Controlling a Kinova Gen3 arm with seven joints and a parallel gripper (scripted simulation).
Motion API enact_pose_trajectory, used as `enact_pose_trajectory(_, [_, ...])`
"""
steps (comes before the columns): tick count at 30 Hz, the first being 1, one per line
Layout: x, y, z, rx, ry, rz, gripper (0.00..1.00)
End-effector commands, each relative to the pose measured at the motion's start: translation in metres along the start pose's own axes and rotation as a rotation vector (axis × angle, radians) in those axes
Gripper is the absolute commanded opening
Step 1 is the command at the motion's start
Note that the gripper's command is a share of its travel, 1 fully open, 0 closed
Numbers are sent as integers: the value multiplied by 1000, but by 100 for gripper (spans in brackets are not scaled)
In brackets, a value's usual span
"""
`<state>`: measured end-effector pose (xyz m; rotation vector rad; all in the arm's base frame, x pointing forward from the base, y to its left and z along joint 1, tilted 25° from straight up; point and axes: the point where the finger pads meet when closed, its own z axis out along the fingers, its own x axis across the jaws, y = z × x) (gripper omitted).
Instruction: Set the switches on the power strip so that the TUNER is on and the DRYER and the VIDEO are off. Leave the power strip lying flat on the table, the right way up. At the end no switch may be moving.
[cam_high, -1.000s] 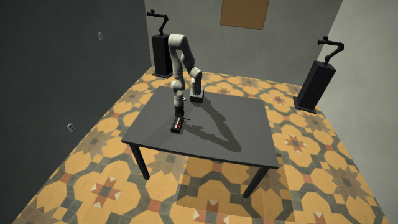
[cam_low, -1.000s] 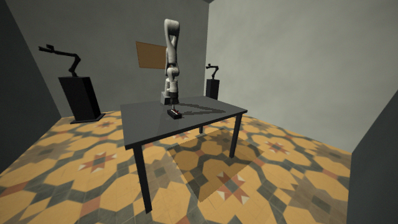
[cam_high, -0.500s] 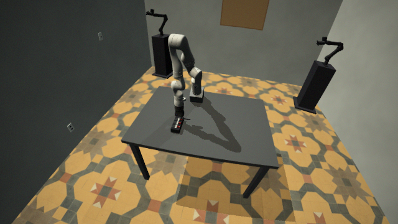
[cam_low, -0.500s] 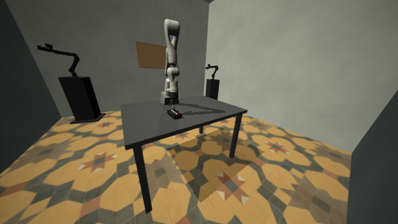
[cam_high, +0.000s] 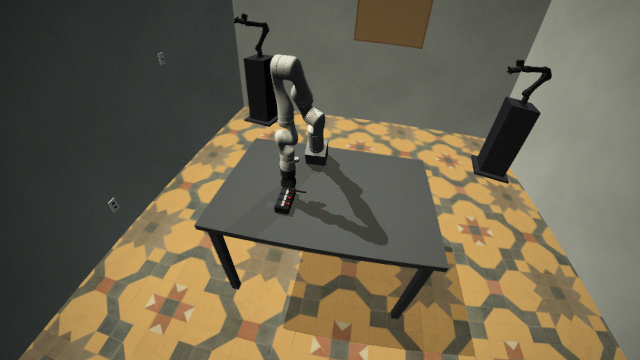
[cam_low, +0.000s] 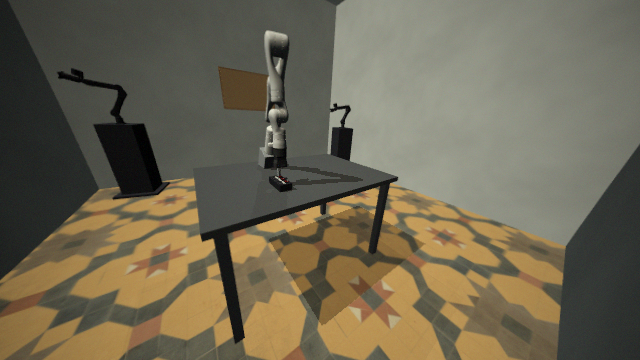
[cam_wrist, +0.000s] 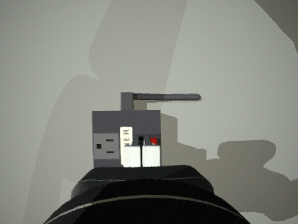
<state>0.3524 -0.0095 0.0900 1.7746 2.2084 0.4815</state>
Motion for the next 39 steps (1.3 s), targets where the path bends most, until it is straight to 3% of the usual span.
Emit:
enact_pose_trajectory(1, [1, 0, 1, 0, 0, -1, 0])
enact_pose_trajectory(39, [1, 0, 7, 0, 0, -1, 0])
